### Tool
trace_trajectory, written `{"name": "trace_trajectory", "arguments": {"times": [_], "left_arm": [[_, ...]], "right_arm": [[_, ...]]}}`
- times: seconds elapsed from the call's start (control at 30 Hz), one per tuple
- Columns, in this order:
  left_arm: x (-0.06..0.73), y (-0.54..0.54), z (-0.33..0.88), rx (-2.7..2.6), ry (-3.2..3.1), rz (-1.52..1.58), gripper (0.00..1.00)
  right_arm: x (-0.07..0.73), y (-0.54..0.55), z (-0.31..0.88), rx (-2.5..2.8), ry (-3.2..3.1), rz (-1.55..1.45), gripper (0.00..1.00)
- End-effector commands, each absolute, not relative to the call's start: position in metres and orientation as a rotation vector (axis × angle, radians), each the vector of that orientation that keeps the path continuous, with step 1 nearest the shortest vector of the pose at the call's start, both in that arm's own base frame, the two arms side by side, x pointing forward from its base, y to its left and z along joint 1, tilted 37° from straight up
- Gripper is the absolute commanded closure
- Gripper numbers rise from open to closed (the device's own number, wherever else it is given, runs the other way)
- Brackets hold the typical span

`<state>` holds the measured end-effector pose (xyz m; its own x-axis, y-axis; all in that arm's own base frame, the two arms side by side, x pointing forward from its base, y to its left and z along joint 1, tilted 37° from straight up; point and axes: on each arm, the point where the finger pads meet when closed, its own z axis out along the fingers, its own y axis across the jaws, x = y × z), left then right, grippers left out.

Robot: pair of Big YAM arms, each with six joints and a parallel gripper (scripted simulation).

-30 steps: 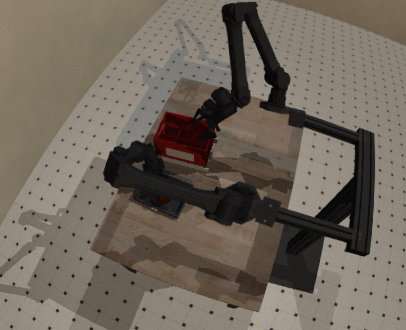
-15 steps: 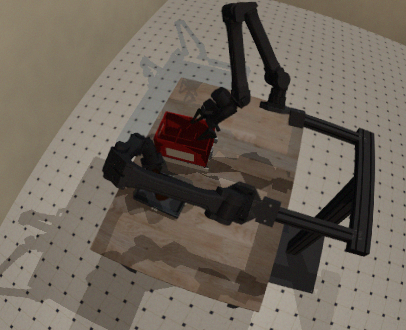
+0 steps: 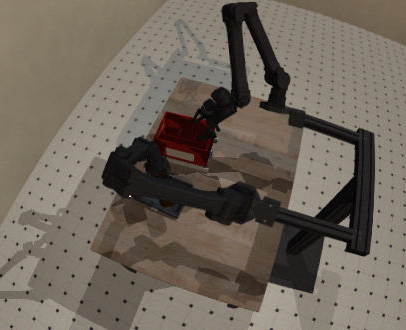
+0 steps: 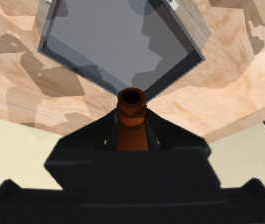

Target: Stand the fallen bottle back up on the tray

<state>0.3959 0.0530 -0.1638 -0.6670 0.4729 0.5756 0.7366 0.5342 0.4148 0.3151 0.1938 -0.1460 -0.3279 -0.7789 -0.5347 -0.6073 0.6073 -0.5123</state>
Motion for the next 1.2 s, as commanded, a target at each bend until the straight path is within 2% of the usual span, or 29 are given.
{"name": "trace_trajectory", "arguments": {"times": [0.0,0.27,0.77,1.17], "left_arm": [[0.401,0.043,-0.147,-0.974,-2.407,-0.936,0.76],[0.401,0.049,-0.138,-1.121,-2.438,-0.884,0.76],[0.395,0.054,-0.142,-1.635,-2.865,-0.692,0.76],[0.392,0.051,-0.150,-2.055,-3.228,-0.319,0.76]], "right_arm": [[0.315,0.194,-0.145,-1.096,2.045,-0.280,0.00],[0.315,0.194,-0.145,-1.096,2.045,-0.280,0.00],[0.315,0.194,-0.145,-1.096,2.045,-0.280,0.00],[0.315,0.194,-0.145,-1.096,2.045,-0.280,0.00]]}}
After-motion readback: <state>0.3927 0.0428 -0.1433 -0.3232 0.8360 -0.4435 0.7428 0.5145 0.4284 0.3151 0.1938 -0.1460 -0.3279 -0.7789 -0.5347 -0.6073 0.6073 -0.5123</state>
